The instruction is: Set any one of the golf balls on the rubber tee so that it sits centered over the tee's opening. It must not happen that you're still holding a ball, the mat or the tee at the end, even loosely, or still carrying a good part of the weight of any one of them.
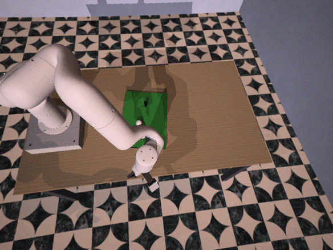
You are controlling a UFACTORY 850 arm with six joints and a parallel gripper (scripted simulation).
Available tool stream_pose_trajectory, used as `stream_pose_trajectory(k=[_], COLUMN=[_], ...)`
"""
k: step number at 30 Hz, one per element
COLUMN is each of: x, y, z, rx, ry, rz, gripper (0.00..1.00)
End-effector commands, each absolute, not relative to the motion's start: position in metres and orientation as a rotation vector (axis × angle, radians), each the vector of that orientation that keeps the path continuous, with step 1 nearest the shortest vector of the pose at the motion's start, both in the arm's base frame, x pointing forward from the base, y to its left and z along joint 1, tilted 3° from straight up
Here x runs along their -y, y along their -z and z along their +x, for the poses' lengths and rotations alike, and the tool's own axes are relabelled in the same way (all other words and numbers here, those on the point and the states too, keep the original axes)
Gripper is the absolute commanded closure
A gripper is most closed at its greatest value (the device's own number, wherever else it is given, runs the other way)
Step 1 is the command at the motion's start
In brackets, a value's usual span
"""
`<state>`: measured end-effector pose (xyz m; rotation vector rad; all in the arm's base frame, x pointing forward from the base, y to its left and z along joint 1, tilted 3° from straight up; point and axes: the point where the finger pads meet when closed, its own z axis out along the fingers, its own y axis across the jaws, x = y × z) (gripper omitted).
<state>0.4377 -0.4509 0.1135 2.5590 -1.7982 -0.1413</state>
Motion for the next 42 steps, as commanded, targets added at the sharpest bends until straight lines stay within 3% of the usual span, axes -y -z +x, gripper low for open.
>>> stream_pose_trajectory(k=[1,20,42], x=[0.452,0.444,0.177], y=[-0.115,-0.114,-0.083], z=[0.438,0.442,0.484], rx=[1.798,1.806,2.124], ry=[0.138,0.133,-0.079], rz=[2.559,2.549,2.282], gripper=[0.0,0.0,0.0])
